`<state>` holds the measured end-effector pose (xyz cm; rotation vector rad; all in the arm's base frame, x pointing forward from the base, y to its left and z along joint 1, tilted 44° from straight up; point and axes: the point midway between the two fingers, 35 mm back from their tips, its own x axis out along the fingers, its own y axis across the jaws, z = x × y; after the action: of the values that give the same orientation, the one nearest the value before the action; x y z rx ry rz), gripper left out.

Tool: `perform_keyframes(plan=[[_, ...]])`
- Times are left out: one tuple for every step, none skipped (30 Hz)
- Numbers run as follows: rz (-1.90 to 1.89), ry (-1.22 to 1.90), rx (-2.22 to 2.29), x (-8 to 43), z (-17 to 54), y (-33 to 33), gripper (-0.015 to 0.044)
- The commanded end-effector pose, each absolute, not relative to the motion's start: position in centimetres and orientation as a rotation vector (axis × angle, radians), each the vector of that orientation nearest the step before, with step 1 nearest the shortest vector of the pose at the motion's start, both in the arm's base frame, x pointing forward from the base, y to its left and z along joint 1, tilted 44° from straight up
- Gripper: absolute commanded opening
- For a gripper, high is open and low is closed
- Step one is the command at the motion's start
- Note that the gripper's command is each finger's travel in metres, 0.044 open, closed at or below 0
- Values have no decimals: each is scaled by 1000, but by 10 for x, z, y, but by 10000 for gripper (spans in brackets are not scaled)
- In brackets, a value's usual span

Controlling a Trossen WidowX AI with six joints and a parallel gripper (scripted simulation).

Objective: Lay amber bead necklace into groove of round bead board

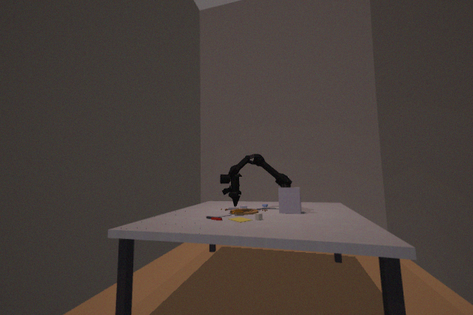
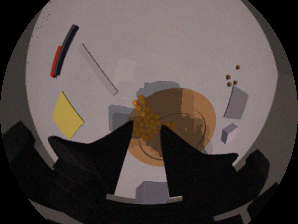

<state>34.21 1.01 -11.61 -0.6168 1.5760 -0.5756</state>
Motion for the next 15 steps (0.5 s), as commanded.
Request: perform_keyframes(plan=[[-573,1573,-619,343,-116,11,160],[-573,1573,-619,343,-116,11,160],[-573,1574,-619,342,-117,10,160],[-573,1574,-619,342,-118,9,160],[-574,1574,-619,342,-119,8,160],[-574,1575,-619,342,-120,7,160],[-574,1575,-620,342,-121,6,160],[-574,1575,-620,341,-122,5,160],[-575,1576,-620,341,-123,3,160],[-575,1576,-620,341,-125,2,160],[-575,1577,-620,341,-126,1,160],[-575,1577,-621,340,-127,0,160],[-576,1577,-621,340,-128,-1,160],[-576,1578,-621,340,-129,-2,160],[-576,1578,-621,340,-130,-4,160]])
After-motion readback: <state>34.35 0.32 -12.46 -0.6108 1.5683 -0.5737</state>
